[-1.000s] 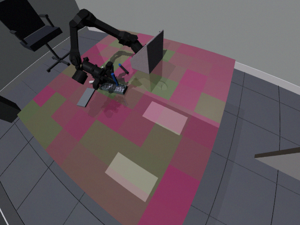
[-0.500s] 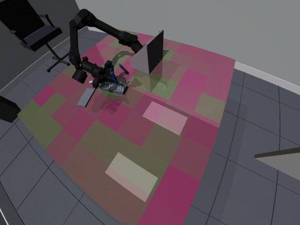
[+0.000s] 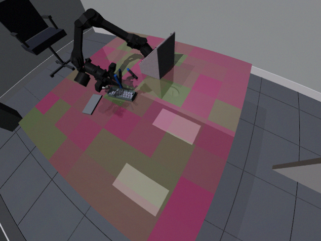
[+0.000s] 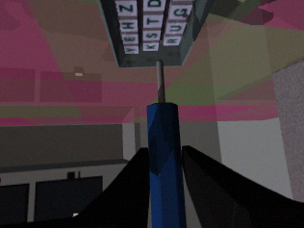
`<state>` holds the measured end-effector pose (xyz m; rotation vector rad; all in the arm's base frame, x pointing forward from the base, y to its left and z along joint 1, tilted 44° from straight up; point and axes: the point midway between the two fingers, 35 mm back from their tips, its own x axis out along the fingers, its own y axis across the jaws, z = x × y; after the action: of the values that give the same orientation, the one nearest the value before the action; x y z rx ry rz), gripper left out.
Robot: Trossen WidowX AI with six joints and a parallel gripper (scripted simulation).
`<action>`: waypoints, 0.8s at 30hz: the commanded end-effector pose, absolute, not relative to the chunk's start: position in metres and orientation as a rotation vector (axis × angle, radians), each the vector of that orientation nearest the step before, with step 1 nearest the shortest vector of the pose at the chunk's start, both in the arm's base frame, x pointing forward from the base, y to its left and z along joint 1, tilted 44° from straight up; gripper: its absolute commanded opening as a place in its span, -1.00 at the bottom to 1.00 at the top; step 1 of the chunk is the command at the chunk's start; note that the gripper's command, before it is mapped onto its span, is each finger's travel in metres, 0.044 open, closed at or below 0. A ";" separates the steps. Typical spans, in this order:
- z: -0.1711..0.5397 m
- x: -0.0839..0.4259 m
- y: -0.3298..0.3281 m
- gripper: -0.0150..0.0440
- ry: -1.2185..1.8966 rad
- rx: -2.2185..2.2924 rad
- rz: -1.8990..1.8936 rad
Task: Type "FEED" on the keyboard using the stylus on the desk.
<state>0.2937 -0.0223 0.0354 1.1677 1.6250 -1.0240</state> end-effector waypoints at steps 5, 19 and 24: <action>0.024 0.295 -0.036 -0.49 1.620 1.163 -1.020; 0.020 0.296 -0.039 -0.22 1.620 1.163 -1.020; 0.020 0.296 -0.039 -0.22 1.620 1.163 -1.020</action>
<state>0.2958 -0.0384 0.0223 1.1690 1.6180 -1.0226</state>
